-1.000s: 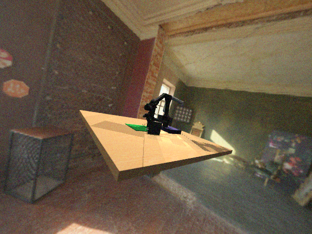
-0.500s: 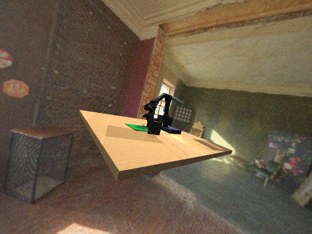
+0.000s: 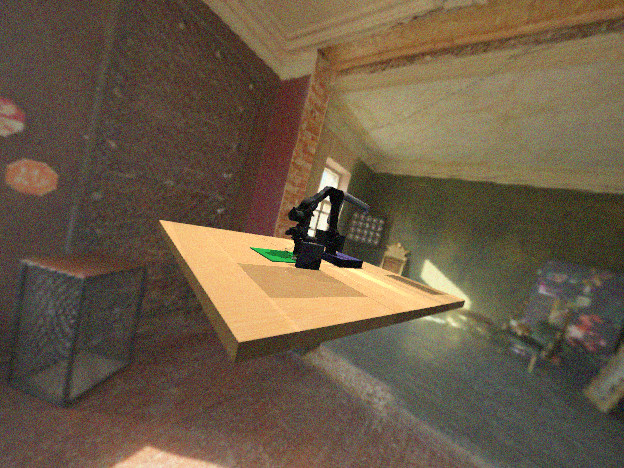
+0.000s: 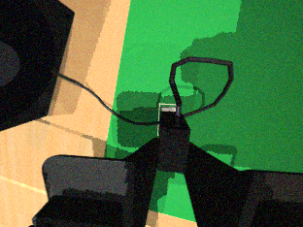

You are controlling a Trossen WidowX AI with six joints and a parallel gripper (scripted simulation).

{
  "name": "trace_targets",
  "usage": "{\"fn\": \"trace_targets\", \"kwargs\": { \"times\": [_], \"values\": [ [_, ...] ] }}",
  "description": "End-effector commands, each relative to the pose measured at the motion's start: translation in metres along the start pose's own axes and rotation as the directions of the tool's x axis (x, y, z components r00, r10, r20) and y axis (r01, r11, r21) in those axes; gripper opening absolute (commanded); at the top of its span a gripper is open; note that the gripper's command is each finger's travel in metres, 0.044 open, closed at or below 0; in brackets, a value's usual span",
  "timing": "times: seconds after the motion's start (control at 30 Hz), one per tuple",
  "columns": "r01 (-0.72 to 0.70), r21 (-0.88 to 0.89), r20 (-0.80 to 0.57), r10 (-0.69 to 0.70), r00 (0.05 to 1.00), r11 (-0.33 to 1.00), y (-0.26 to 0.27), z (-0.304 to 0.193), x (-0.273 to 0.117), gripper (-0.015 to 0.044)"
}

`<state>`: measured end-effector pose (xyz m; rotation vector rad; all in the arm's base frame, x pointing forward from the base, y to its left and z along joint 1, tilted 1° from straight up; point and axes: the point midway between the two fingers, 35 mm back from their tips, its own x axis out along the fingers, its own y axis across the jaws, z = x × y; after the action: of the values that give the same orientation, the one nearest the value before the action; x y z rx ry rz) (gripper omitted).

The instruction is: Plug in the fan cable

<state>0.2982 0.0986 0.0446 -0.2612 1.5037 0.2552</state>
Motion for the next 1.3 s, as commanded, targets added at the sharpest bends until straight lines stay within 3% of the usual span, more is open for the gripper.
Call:
{"fn": "trace_targets", "kwargs": {
  "times": [0.0,1.27],
  "values": [
    [0.006,0.005,-0.006,-0.006,1.000,1.000,-0.0010,-0.0033,0.0019,0.0000],
    [0.006,0.003,-0.006,-0.006,1.000,1.000,-0.0010,-0.0019,0.0048,0.0000]
  ]
}}
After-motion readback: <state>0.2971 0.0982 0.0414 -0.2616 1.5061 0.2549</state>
